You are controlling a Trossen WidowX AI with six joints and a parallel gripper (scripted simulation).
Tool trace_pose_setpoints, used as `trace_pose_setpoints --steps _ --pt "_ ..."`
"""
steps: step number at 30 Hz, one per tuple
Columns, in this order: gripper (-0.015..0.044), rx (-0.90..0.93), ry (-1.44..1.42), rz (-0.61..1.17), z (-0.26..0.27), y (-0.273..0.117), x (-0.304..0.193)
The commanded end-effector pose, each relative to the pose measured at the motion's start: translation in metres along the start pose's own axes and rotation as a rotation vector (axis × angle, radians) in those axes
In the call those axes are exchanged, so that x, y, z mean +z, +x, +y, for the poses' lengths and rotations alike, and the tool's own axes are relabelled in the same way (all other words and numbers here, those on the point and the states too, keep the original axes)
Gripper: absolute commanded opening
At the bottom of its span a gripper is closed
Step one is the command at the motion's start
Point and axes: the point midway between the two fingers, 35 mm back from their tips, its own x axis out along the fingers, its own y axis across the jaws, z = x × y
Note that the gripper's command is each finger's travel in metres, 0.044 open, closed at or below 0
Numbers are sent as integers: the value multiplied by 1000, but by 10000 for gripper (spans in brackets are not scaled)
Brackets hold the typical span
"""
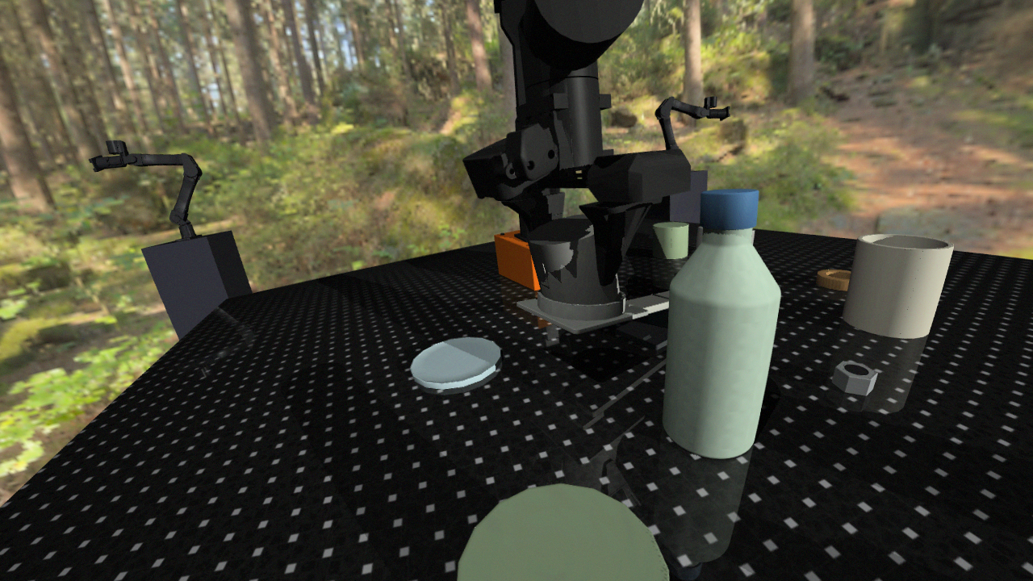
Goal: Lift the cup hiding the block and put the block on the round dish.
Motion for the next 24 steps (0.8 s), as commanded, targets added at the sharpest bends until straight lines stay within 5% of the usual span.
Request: trace_pose_setpoints --steps 1,24 --pt "0 26 9 -33 4 -14 8" --pt "0 26 9 -33 2 -43 6"
